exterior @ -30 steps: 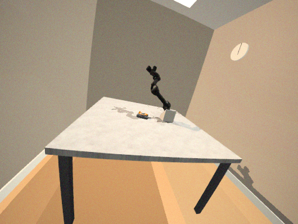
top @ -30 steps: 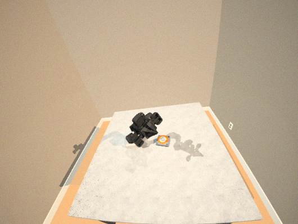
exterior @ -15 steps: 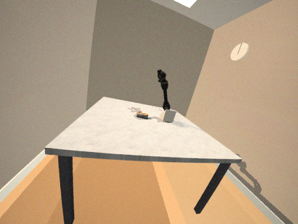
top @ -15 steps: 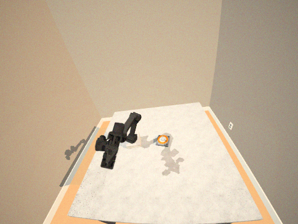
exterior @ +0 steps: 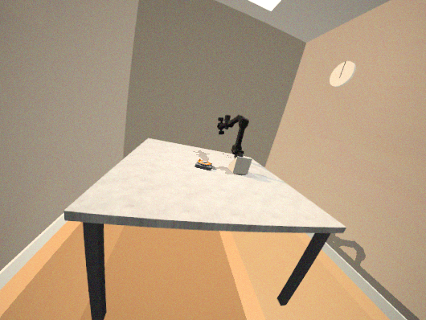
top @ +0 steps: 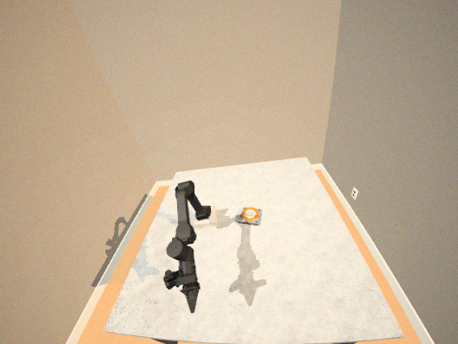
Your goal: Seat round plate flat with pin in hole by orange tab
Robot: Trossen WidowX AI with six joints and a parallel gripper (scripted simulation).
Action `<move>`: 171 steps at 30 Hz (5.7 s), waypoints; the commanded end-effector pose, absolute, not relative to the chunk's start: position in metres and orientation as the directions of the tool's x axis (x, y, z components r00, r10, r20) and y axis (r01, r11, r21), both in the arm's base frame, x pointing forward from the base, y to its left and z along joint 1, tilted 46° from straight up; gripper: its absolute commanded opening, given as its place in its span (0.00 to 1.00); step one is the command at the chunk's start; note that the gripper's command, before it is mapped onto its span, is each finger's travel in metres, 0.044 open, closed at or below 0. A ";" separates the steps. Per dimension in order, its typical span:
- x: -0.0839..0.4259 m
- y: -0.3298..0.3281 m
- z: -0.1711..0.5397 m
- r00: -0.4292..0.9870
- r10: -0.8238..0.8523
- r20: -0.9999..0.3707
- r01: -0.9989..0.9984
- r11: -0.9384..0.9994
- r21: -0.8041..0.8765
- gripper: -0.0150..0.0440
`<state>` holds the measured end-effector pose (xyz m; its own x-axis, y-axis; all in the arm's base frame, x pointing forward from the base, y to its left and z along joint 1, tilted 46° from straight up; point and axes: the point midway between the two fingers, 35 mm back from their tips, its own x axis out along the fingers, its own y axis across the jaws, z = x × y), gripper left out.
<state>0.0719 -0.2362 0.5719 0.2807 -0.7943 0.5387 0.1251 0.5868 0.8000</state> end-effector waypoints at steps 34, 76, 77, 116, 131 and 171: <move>0.355 -0.063 0.129 0.307 -0.516 -0.799 0.635 0.737 -0.231 0.25; 0.329 -0.013 0.035 0.131 -0.704 -0.699 0.003 0.705 -0.709 0.25; 0.330 -0.012 0.034 0.131 -0.704 -0.699 0.003 0.705 -0.709 0.25; 0.341 0.016 0.010 0.131 -0.702 -0.700 0.004 0.706 -0.708 0.25; 0.338 0.027 -0.001 0.131 -0.702 -0.700 0.004 0.707 -0.707 0.25; 0.313 0.047 -0.021 0.130 -0.701 -0.701 0.003 0.708 -0.706 0.25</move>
<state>0.3172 0.0470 -0.0182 0.1383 -0.6996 -0.7010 0.0041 0.7082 -0.7060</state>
